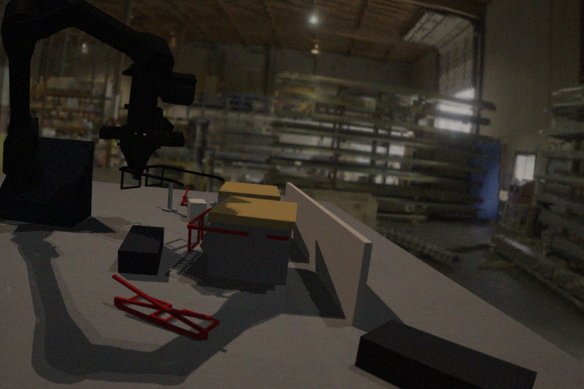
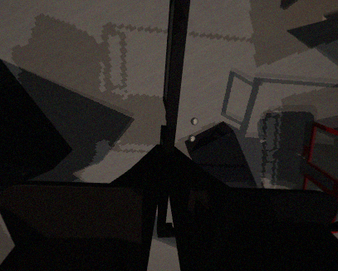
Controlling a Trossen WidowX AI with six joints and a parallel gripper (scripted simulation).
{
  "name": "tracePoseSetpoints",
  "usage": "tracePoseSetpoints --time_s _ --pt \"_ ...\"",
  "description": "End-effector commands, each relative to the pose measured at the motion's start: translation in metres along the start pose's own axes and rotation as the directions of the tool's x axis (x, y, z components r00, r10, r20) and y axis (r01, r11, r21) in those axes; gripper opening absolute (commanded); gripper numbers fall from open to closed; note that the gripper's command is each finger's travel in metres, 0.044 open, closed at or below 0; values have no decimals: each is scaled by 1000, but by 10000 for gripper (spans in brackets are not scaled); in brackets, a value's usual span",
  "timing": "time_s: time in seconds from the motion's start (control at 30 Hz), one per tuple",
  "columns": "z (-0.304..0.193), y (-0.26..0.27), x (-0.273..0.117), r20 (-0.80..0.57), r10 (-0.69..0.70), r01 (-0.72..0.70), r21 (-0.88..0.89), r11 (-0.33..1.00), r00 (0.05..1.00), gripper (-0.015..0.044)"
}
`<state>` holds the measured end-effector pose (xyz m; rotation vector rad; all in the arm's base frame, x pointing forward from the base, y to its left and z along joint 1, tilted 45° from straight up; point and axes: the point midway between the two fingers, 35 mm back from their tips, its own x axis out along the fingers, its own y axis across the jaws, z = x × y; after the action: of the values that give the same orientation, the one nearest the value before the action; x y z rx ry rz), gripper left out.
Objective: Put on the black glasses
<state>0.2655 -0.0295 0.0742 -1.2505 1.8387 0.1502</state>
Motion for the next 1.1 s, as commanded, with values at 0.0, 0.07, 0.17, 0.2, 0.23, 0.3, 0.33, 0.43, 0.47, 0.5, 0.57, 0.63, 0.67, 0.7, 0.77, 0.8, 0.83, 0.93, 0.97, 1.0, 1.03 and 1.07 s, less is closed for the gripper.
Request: tracePoseSetpoints --time_s 0.0,0.07,0.17,0.2,0.23,0.3,0.33,0.43,0.47,0.5,0.57,0.63,0.67,0.7,0.77,0.8,0.83,0.93,0.97,1.0,1.03,1.07 --pt "0 -1 5 -2 -5 5 -5 1000 1000 0" --pt "0 -1 7 -2 -5 5 -5 1000 1000 0" --pt "0 -1 9 -1 -5 5 -6 1000 1000 0" --pt "1 -1 10 -1 -5 5 -6 1000 1000 0" --pt "1 -2 11 -1 -5 5 -6 1000 1000 0" --pt "1 -2 13 -1 -5 5 -6 1000 1000 0" --pt "1 -2 14 -1 -5 5 -6 1000 1000 0" --pt "1 -2 17 0 -4 4 -6 1000 1000 0" --pt "1 -2 18 0 -4 4 -6 1000 1000 0" --pt "1 -2 19 0 -4 4 -6 1000 1000 0" --pt "1 -2 21 0 -4 4 -6 1000 1000 0" --pt "2 -2 23 0 -4 4 -6 1000 1000 0" --pt "2 -2 24 1 -4 4 -6 1000 1000 0" --pt "2 -3 25 1 -4 4 -6 1000 1000 0" --pt "2 -3 26 1 -4 4 -6 1000 1000 0" --pt "2 -3 27 1 -4 4 -6 1000 1000 0" --pt "2 -3 28 1 -4 4 -6 1000 1000 0" --pt "2 -3 31 1 -4 4 -6 1000 1000 0" --pt "2 -3 32 1 -4 4 -6 1000 1000 0" --pt "2 -3 33 1 -4 4 -6 1000 1000 0" --pt "2 -3 34 1 -4 5 -6 1000 1000 0" --pt "2 -3 35 1 -5 5 -6 1000 1000 0"
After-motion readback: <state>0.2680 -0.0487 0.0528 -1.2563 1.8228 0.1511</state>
